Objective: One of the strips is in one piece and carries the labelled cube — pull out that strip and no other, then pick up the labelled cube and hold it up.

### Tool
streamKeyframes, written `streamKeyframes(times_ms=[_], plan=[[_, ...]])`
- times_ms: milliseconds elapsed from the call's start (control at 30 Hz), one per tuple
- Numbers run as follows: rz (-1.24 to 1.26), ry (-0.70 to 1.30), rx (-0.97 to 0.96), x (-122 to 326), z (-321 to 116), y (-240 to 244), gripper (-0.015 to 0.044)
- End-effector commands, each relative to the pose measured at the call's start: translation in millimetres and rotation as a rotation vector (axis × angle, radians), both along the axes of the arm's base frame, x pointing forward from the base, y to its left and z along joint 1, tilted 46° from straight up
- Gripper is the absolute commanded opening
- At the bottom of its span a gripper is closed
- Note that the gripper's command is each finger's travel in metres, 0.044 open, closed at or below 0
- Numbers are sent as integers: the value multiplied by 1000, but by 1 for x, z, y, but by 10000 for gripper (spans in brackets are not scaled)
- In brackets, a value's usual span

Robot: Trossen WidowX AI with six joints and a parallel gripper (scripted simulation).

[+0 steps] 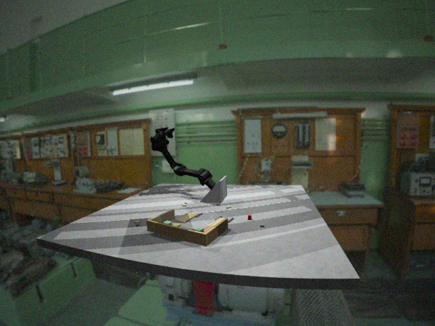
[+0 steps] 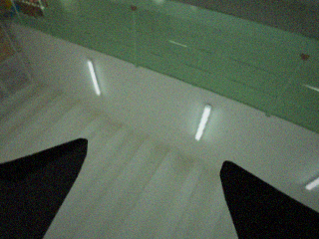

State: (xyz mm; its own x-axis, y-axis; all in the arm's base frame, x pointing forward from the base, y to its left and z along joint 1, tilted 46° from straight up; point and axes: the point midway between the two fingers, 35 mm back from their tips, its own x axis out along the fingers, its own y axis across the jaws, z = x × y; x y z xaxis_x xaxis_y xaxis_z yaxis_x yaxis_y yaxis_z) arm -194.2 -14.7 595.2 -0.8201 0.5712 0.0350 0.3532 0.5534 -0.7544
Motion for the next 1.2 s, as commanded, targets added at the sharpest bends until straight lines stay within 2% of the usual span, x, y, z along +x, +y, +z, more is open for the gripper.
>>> streamKeyframes(times_ms=[0,133,367,633,933,1167], plan=[[1,4,-1,1,0,1,400],[11,108,-25,14,12,18,400],[7,439,-55,65,40,76,400],[-73,871,-146,152,47,160,400],[-248,1328,-220,259,7,245,400],[-479,1607,-269,335,-62,293,400]])
